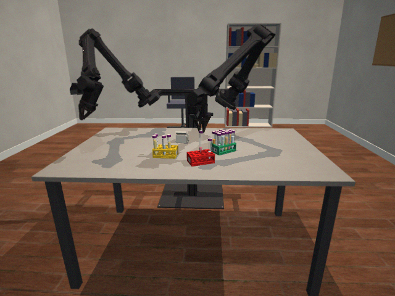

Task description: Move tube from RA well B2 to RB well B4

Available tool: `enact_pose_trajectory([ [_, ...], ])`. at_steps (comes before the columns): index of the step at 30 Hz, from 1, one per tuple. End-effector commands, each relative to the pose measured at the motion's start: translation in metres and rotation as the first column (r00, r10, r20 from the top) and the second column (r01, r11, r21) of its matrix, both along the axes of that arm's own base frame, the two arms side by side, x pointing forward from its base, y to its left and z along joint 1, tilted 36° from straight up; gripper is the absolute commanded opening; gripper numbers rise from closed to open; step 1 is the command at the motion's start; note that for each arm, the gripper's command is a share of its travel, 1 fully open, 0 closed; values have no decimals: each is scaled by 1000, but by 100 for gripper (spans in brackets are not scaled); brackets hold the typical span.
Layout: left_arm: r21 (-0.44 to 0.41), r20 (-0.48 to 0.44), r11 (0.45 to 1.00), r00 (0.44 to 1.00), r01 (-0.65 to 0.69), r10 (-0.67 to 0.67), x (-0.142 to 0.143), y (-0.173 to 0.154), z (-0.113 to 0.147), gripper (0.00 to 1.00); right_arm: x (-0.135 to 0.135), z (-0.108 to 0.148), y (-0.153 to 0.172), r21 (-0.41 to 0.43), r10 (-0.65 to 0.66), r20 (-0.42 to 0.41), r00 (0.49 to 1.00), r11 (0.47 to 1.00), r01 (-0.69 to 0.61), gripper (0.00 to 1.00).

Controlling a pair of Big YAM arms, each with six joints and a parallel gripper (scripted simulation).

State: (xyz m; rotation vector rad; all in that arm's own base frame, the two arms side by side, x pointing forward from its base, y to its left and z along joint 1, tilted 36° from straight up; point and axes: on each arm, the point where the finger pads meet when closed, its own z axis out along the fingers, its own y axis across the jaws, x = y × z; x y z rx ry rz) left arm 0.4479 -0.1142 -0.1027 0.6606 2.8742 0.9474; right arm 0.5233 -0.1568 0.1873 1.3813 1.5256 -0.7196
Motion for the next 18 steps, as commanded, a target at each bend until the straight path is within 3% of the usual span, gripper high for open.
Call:
enact_pose_trajectory([
  [1, 9, -16, 1000, 1000, -7, 7, 1, 12, -13, 0, 7, 12, 2, -1, 3, 29, 1000, 1000, -3, 30],
  [18, 11, -21, 1000, 1000, -7, 7, -1, 16, -18, 0, 7, 12, 2, -1, 3, 29, 1000, 1000, -3, 30],
])
